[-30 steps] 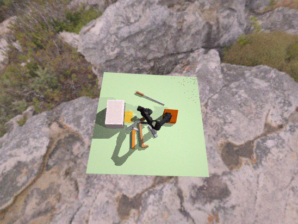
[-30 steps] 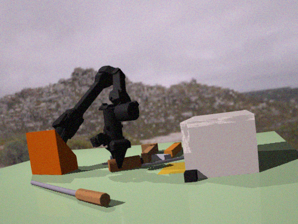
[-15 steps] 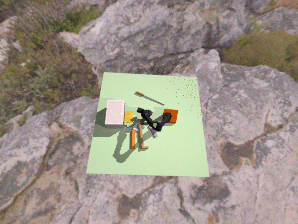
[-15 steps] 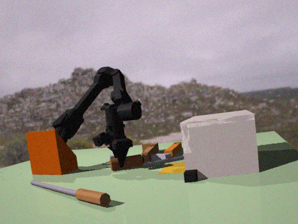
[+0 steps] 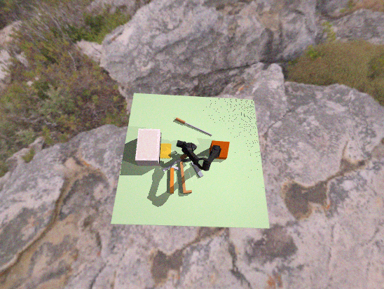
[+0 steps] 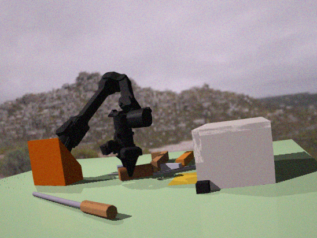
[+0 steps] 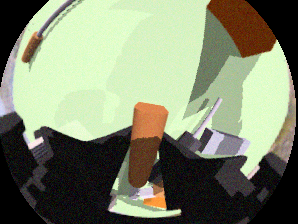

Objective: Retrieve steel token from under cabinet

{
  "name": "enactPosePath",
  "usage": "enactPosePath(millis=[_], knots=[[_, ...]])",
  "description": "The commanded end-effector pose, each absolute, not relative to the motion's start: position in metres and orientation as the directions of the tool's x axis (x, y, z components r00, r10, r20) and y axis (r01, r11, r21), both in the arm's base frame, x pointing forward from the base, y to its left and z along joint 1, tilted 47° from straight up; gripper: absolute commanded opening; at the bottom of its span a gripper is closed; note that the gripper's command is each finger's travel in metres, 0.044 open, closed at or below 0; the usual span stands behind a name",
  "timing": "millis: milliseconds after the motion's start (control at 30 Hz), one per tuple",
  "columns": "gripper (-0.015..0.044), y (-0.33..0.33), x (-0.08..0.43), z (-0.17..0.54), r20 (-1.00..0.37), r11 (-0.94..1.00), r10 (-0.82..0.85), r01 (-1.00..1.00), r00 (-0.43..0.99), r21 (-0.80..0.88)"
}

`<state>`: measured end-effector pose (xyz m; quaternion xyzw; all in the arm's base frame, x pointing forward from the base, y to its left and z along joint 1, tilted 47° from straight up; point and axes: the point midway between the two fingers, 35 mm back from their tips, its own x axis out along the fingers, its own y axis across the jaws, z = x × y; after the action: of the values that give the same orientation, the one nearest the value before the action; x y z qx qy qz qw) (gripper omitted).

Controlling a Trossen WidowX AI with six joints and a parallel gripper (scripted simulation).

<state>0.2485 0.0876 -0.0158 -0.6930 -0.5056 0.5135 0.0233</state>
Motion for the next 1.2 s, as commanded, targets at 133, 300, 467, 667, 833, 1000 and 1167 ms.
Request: enactPosePath(millis=[133, 300, 467, 667, 833, 1000, 1167], knots=[[0.0, 0.0926, 0.2475, -0.0101, -0.682, -0.479, 0.73, 0.685, -0.036, -0.549], [0.0, 0.0932, 0.2469, -0.0094, -0.682, -0.479, 0.73, 0.685, -0.036, -0.549], [0.0, 0.0944, 0.2461, -0.0082, -0.682, -0.479, 0.73, 0.685, -0.036, -0.549], [0.0, 0.0961, 0.2452, -0.0063, -0.682, -0.479, 0.731, 0.685, -0.036, -0.549], [0.0, 0.0969, 0.2446, -0.0054, -0.682, -0.479, 0.731, 0.685, -0.036, -0.549], [0.0, 0.0983, 0.2439, -0.0039, -0.682, -0.479, 0.731, 0.685, -0.036, -0.549], [0.0, 0.0999, 0.2433, -0.0021, -0.682, -0.479, 0.731, 0.685, -0.036, -0.55]])
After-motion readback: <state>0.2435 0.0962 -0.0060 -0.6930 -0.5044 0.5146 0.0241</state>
